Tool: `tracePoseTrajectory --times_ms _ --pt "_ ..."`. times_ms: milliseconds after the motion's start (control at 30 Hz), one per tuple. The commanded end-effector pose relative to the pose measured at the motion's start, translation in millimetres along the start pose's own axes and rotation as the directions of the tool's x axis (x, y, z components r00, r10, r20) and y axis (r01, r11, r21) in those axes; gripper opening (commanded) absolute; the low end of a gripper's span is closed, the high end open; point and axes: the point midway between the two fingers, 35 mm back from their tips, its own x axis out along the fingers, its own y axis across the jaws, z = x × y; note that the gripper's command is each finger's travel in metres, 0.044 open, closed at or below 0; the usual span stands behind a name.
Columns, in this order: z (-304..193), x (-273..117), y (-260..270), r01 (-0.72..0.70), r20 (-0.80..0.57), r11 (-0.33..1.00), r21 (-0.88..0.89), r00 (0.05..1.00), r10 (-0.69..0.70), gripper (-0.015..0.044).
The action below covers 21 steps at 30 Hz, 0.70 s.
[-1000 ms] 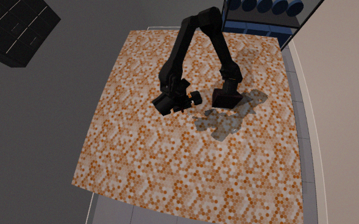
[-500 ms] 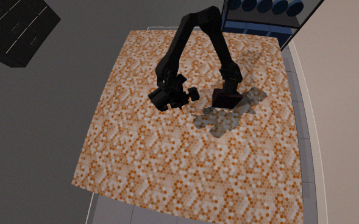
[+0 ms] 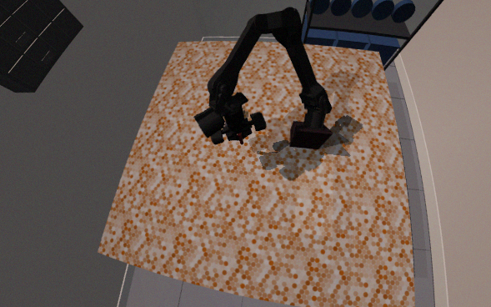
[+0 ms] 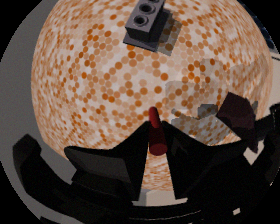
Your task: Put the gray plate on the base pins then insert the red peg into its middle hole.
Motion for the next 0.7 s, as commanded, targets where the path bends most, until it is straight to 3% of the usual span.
tracePoseTrajectory --times_ms 0,667 --pt "10.5 -4.2 5.4 -0.015 -0.007 1.000 0.011 1.000 0.015 0.0000" --pt "62.4 -6.8 13.4 -0.021 -0.014 1.000 0.011 1.000 0.021 0.0000"
